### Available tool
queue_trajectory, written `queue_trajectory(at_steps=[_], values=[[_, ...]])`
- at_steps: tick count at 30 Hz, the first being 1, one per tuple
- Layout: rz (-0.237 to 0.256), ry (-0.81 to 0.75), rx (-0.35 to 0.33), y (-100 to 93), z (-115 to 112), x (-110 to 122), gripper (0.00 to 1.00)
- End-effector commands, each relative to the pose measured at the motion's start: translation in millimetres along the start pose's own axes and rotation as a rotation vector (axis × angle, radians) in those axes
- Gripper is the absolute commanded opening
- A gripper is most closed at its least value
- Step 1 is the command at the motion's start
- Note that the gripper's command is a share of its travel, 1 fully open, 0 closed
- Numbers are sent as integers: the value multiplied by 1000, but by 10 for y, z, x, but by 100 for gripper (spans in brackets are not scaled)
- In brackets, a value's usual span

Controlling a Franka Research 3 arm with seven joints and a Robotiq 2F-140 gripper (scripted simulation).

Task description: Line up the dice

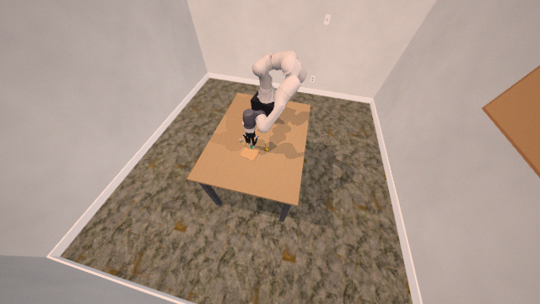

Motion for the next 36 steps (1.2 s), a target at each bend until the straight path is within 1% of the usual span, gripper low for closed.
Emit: queue_trajectory(at_steps=[1, 2, 6, 7, 9, 10, 15, 16, 29, 32, 36], values=[[0, -2, -4, 4, -13, 1, 13], [0, -2, -4, 4, -13, 1, 15], [0, -2, -4, 4, -13, 1, 15], [0, -2, -4, 4, -13, 1, 17], [0, -2, -4, 4, -13, 1, 17], [0, -2, -4, 4, -13, 1, 20], [0, -2, -4, 4, -13, 1, 22], [0, -2, -4, 4, -13, 1, 25], [0, -2, -4, -5, -13, 1, 25], [0, -2, -4, -57, -13, 1, 25], [0, -2, -4, -216, -13, 1, 25]])
Point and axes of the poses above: the point where the finger pads meet when closed, its own y axis out along the fingers, its own x axis across the jaws, z = x × y, the point moved 2 cm from there along -y, back along the fingers, and after that the axes turned 8 degrees about y, right-handed, at the moved point
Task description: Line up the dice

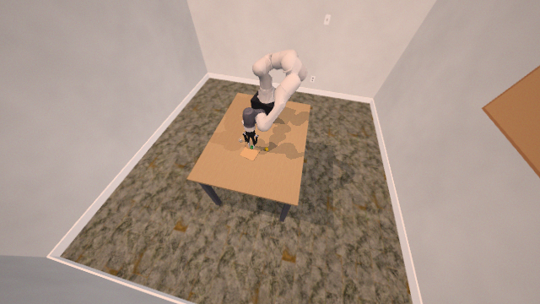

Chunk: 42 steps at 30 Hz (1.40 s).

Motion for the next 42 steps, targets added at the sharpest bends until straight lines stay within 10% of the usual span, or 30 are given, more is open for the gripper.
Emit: queue_trajectory(at_steps=[1, 24, 25, 42], values=[[0, 2, 3, -147, 5, 4, 25], [0, 2, 3, -775, 3, 4, 25], [0, 2, 3, -775, 3, 4, 100], [0, 2, 3, -775, 3, 4, 100]])
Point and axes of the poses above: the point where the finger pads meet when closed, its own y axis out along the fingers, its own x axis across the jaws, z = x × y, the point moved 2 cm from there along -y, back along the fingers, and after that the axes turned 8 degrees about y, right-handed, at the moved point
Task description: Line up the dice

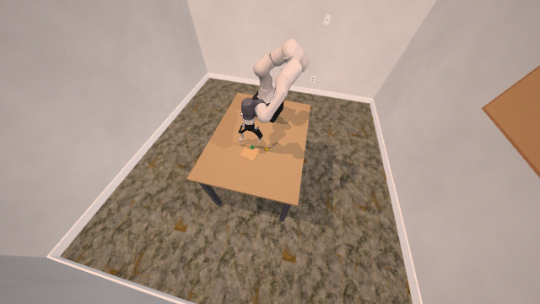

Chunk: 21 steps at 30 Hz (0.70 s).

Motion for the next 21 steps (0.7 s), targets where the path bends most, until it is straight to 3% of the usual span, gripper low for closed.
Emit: queue_trajectory(at_steps=[1, 4, 8, 21], values=[[1, 4, 4, -1, 17, -7, 100], [1, 19, 4, 1, 20, 14, 100], [1, 196, 4, 28, 68, 279, 100], [2, 341, 4, 49, 119, 493, 100]])
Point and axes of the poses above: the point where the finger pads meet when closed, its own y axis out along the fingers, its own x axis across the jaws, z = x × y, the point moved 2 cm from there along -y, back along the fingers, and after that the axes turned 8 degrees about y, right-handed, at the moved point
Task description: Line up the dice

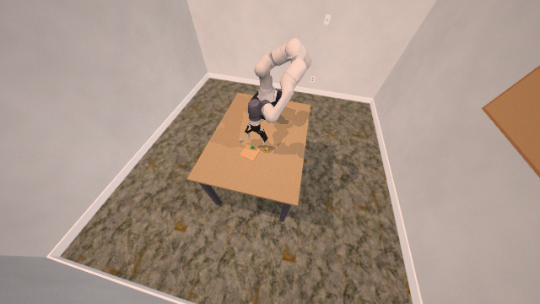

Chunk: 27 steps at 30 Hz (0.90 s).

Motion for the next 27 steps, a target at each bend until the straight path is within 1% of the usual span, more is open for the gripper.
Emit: queue_trajectory(at_steps=[1, 6, 9, 11, 24, 26, 27], values=[[13, 173, 5, 13, 31, 67, 100], [14, 242, 4, 23, 78, 160, 100], [14, 251, 4, 25, 84, 171, 100], [14, 306, 4, 33, 124, 245, 100], [14, 479, 2, 59, 256, 470, 100], [14, 479, 2, 59, 256, 470, 100], [14, 516, 2, 65, 286, 517, 100]])
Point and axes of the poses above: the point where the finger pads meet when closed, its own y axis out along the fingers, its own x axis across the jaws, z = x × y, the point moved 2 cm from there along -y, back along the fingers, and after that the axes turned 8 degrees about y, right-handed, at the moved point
